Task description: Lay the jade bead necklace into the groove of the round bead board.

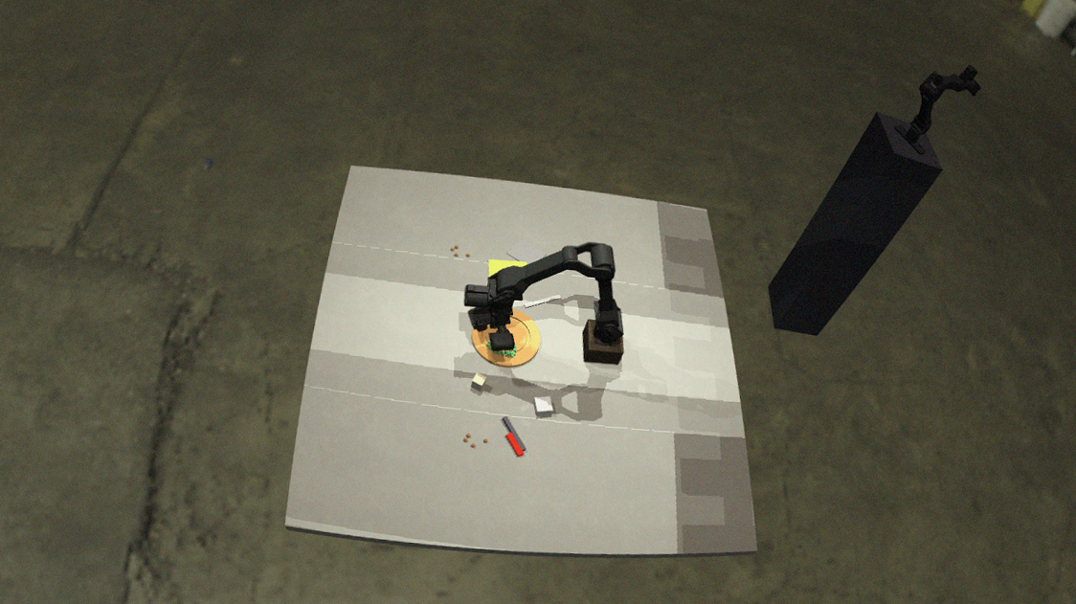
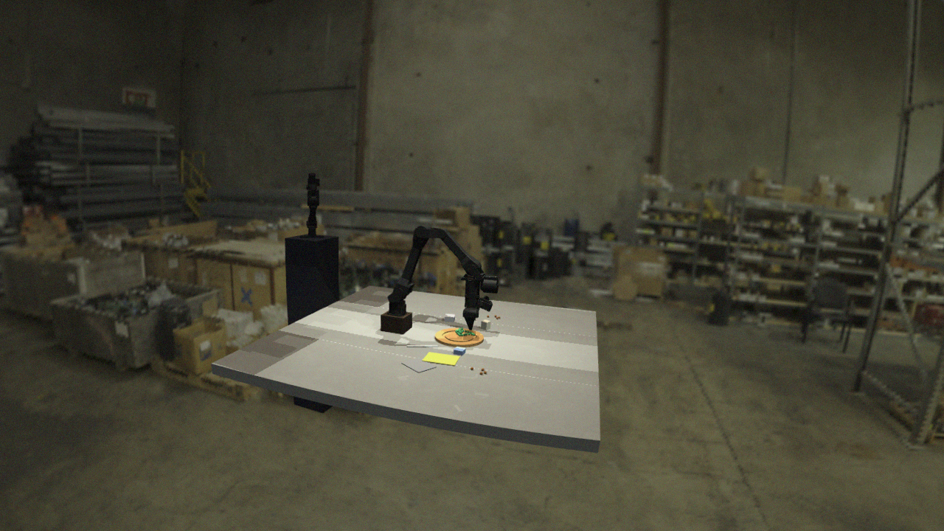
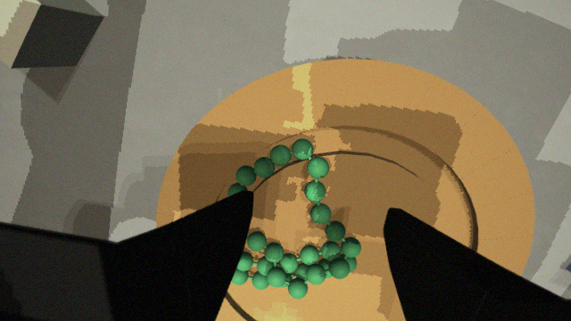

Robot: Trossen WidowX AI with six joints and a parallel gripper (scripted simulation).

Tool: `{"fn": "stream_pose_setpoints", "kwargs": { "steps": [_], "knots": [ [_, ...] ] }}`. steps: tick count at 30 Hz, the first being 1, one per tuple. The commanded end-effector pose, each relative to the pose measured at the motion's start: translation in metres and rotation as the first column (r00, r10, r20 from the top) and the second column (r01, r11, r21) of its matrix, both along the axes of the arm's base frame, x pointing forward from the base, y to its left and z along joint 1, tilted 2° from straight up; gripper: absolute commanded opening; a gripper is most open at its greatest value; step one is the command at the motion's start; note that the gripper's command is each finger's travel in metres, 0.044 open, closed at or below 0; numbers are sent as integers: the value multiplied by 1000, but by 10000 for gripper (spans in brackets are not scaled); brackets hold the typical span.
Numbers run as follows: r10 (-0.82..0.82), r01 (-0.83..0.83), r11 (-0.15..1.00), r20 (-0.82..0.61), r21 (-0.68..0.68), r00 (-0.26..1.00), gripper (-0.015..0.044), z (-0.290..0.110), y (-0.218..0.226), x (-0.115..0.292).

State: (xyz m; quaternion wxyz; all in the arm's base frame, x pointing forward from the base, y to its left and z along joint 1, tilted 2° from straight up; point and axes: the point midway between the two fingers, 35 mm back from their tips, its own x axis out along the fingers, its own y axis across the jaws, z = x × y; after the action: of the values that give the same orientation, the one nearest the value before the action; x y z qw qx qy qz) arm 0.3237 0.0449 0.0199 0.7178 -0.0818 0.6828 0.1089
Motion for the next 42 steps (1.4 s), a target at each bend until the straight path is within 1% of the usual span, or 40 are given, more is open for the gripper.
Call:
{"fn": "stream_pose_setpoints", "kwargs": {
  "steps": [1,17,28,32,33,42],
  "knots": [
    [0,0,1000,1,0,1000,225,-1,0,0],
    [4,-4,1000,-11,-1,1000,120,-26,1,-2],
    [5,-5,1000,-14,-1,1000,120,-32,1,-3],
    [3,-3,1000,-9,-1,1000,15,-30,1,-1],
    [3,-3,1000,-9,-1,1000,0,-30,1,-1],
    [3,-3,1000,-9,-1,1000,0,-30,1,-1]
  ]
}}
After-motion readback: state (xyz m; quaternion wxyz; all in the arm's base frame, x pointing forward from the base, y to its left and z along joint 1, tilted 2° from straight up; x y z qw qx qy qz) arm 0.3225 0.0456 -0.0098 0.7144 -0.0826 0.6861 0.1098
